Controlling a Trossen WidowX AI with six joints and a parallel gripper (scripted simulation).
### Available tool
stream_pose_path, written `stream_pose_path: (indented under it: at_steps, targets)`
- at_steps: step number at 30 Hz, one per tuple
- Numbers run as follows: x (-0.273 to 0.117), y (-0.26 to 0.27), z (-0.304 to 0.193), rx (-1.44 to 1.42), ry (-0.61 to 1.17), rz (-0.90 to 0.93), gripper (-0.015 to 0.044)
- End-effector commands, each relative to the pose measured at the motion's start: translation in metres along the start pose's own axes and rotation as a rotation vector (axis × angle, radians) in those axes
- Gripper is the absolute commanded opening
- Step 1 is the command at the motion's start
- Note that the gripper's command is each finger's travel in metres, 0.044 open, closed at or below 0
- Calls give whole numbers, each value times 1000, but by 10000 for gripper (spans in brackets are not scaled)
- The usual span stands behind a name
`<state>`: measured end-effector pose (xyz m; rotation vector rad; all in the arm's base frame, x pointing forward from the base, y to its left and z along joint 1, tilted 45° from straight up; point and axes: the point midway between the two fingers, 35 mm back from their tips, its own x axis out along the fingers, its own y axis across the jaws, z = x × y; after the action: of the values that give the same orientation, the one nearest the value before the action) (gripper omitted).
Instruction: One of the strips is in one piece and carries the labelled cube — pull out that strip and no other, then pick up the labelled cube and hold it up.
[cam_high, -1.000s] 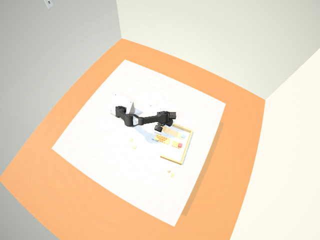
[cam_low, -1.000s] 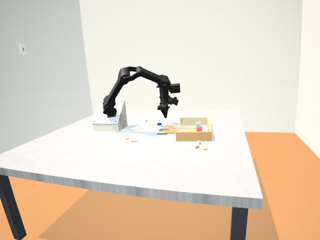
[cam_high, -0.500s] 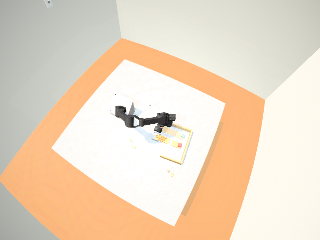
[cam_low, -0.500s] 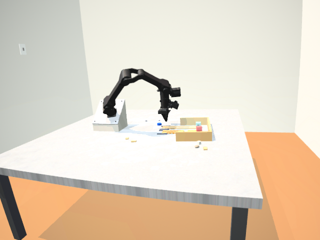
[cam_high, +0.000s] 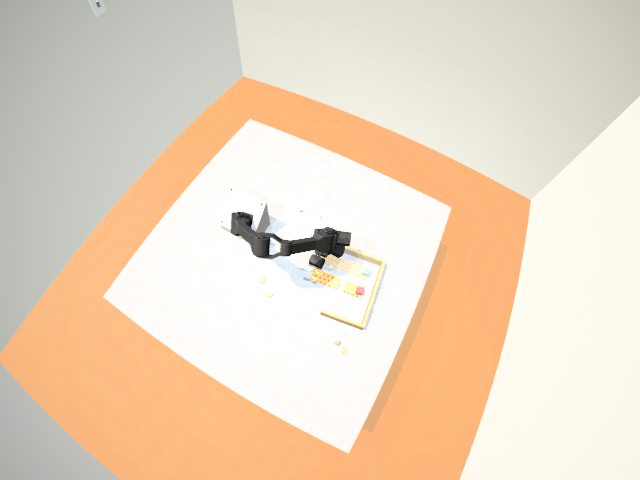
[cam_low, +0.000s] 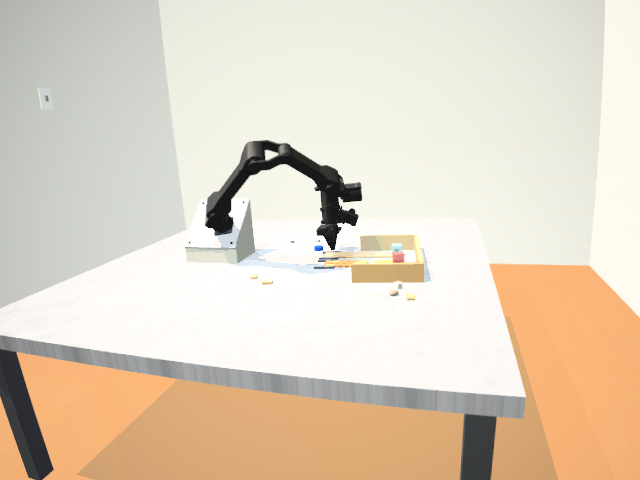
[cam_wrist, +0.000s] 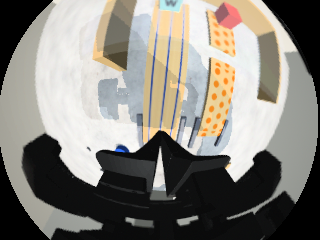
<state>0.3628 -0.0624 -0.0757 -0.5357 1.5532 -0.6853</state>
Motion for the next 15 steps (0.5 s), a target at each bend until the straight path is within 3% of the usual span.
stream_pose_path:
  at_steps: [1,15]
  targets:
    - [9,1,-2,-8,5,-5,0]
    - [15,1,-2,-8,5,-6,0]
